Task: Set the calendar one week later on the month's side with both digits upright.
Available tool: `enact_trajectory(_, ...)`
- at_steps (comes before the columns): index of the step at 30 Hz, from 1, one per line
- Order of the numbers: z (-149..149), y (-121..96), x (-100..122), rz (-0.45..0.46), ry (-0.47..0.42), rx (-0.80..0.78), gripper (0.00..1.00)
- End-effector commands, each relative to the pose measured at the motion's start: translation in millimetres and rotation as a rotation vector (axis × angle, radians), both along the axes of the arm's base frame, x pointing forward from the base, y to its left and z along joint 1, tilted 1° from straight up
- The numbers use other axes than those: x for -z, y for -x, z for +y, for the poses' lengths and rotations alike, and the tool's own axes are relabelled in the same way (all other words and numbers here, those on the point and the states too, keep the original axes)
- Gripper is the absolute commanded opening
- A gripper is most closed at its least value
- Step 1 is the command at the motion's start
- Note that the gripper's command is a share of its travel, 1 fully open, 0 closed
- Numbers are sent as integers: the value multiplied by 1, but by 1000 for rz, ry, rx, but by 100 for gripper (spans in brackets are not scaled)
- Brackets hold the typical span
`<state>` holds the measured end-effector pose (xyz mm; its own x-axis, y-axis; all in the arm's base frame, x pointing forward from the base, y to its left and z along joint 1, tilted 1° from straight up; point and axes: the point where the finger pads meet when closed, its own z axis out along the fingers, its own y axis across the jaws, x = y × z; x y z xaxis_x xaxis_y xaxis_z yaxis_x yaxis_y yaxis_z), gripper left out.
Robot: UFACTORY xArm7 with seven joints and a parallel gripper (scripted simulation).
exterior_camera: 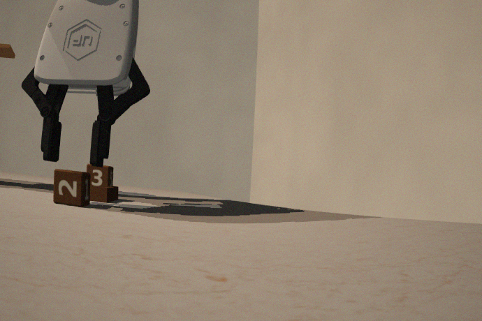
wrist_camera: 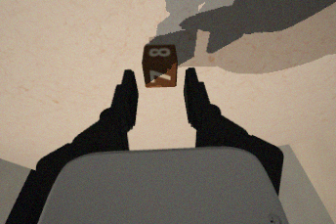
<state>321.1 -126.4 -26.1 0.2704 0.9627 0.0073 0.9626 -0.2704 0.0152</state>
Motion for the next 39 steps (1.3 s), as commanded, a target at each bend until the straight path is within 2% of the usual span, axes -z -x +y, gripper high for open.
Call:
enact_trajectory(1,0,-1,-1,-3,1,0,49)
enact_trajectory(25,0,-1,3,-3,1,0,49)
enact_trajectory(39,0,-2,24,-3,1,0,49)
